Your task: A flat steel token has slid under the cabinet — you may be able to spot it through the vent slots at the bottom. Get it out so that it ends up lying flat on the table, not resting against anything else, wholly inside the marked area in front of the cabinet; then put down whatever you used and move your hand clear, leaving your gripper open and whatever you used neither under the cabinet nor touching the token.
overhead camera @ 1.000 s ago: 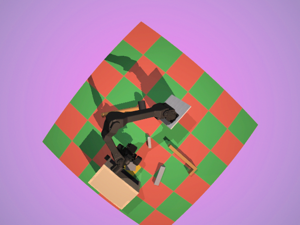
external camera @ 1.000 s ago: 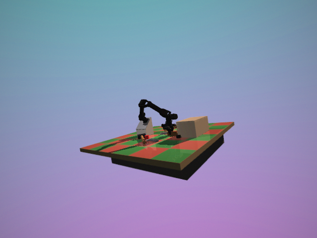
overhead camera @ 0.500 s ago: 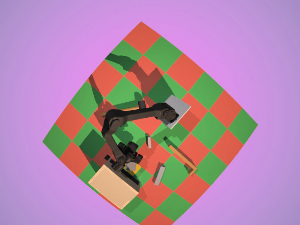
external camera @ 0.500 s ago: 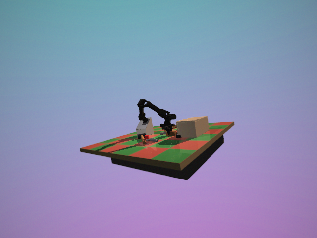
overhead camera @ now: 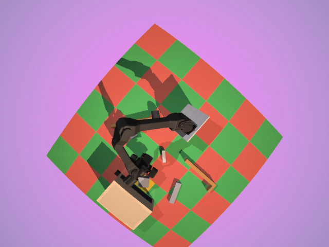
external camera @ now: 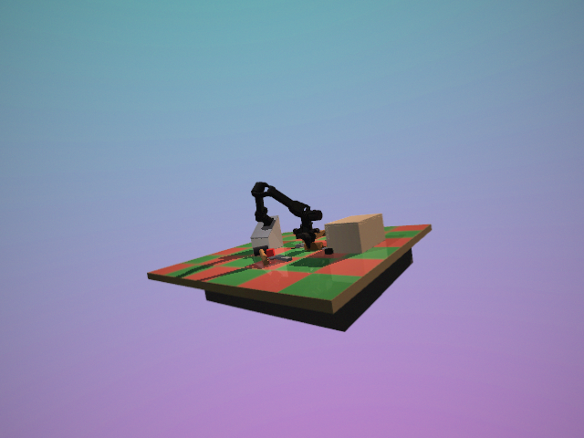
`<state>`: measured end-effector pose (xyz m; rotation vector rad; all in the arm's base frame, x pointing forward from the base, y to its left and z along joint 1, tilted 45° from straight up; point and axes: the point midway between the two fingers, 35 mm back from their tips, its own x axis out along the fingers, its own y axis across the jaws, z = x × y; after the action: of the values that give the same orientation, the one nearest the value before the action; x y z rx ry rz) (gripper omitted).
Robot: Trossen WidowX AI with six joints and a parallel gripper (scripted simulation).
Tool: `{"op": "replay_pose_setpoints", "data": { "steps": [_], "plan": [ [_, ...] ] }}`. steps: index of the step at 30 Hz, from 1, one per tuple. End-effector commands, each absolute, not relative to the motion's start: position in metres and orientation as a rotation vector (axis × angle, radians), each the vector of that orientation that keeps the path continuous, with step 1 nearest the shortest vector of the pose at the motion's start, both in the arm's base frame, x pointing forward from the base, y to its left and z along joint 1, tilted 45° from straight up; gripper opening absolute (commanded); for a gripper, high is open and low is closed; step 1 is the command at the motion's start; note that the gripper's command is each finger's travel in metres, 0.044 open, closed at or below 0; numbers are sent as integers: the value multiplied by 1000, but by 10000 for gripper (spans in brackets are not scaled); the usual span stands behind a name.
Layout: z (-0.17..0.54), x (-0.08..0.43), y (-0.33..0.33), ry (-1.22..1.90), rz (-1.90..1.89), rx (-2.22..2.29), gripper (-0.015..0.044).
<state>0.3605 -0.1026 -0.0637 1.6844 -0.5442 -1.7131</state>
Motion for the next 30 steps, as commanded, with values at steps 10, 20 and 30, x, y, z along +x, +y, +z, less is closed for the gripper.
{"op": "replay_pose_setpoints", "data": {
  "steps": [10, 20, 30],
  "plan": [
    [-64, 344, -106, -537, -1720, 1674, 0],
    [-62, 334, -108, -537, -1721, 1673, 0],
    [-61, 324, -110, -536, -1721, 1672, 0]
  ]
}}
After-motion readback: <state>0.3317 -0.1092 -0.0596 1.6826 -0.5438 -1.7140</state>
